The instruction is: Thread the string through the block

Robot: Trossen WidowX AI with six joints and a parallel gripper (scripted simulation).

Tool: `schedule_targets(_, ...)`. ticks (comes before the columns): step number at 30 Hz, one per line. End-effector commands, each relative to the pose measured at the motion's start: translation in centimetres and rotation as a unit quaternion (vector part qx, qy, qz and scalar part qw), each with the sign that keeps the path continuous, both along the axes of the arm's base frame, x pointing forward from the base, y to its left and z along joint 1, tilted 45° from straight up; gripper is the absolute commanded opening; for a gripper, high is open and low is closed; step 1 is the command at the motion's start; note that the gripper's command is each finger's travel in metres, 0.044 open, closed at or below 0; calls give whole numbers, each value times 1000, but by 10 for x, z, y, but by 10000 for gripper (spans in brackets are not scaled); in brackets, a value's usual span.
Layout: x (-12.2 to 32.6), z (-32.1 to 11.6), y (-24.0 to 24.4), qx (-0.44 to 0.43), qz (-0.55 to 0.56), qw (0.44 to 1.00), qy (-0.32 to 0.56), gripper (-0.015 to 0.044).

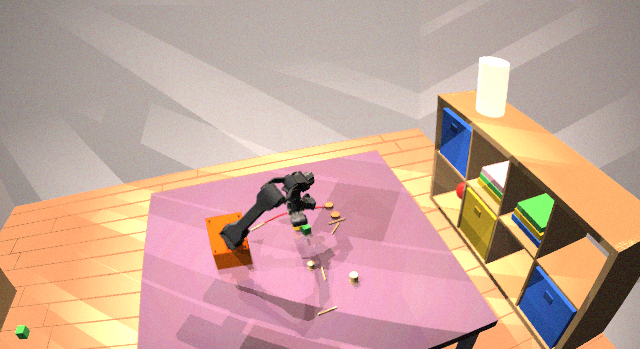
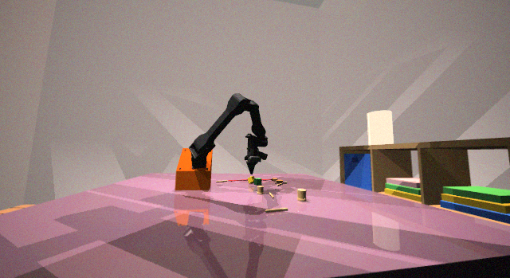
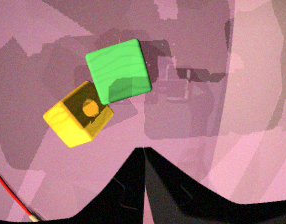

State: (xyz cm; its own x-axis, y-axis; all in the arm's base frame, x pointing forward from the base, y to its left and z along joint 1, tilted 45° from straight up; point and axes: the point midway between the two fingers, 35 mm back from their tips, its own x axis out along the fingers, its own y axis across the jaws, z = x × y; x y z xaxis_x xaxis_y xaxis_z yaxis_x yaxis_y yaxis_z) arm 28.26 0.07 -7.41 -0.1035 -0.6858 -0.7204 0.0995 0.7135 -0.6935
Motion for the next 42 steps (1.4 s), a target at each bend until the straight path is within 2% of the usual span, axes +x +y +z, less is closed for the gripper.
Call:
schedule_targets(1, -6, 16, -15, -46, -304, 902, -302, 0)
schedule_targets(4, -6, 17, -15, -49, -331, 883, -328, 0)
schedule_targets(26, -6, 17, -15, -49, -331, 883, -328, 0)
schedule_targets(42, -8, -1, -33, -49, -331, 883, -328, 0)
